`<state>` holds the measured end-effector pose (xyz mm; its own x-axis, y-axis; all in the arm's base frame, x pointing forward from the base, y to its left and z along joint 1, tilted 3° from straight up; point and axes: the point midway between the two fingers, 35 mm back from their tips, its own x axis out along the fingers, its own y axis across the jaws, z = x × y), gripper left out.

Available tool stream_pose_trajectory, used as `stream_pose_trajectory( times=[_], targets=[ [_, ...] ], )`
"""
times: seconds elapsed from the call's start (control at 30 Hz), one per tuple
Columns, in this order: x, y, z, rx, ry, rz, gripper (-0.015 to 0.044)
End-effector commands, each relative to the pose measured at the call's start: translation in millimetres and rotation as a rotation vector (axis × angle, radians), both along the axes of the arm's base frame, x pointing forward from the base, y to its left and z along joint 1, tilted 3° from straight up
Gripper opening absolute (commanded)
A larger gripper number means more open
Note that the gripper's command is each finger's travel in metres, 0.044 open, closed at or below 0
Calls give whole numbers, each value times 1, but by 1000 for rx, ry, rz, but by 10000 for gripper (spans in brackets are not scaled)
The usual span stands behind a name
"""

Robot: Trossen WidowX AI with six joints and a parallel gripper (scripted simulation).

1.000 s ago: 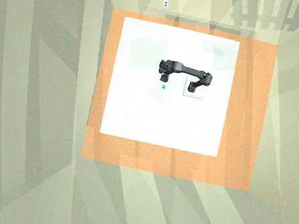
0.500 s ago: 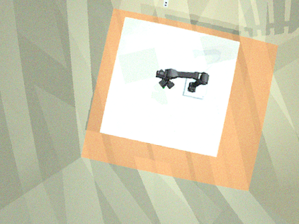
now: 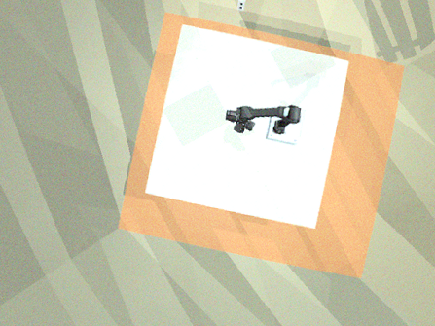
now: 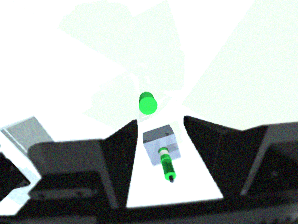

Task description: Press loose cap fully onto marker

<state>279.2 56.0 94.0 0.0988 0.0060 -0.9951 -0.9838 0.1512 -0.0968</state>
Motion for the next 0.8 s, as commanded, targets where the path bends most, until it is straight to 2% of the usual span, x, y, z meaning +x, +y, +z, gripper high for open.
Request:
stream_pose_trajectory(
  times=[0.0,0.77],
  targets=[
    [-4,0,-23,-2,31,8,247],
    [-2,1,-58,-2,31,8,247]
  ],
)
